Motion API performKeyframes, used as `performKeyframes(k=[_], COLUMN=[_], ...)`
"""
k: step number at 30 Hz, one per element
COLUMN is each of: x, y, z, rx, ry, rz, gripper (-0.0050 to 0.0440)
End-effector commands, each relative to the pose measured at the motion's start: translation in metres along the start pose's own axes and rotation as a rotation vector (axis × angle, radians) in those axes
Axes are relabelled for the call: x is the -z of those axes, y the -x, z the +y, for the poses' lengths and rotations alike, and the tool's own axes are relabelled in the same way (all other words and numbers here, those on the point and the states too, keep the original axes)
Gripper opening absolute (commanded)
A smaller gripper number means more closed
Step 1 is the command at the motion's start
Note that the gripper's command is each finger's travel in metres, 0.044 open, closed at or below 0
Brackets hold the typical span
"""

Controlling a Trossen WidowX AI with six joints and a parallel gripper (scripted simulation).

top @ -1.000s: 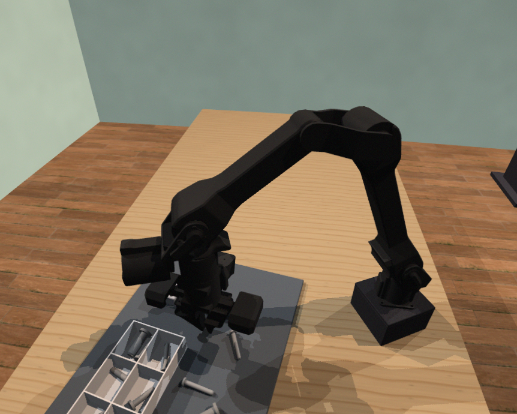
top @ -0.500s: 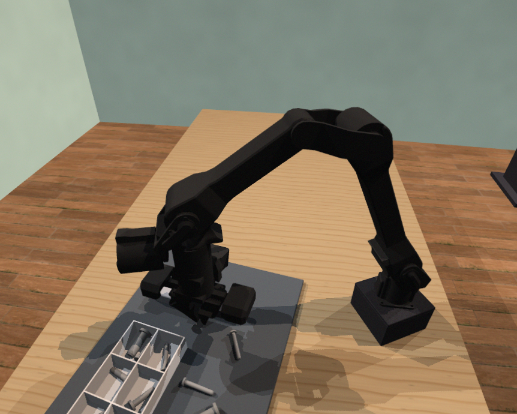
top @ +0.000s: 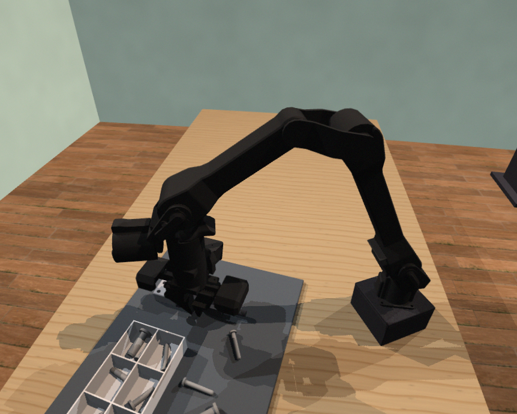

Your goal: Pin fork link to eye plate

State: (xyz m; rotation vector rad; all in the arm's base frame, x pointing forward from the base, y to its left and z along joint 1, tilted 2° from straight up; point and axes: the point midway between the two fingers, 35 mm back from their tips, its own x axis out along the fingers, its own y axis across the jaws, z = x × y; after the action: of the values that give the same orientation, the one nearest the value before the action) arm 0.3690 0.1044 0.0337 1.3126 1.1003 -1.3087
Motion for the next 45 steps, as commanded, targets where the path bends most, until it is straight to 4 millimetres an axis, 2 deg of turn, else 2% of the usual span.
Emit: performKeyframes(k=[1,45], x=[-0.0009,0.0017], y=[-0.0031,-0.0029], z=[0.0015,0.0015], rx=[0.007,0.007], ry=[0.005,0.006], rz=[-0.005,-0.086], gripper=[0.0016,0.0016])
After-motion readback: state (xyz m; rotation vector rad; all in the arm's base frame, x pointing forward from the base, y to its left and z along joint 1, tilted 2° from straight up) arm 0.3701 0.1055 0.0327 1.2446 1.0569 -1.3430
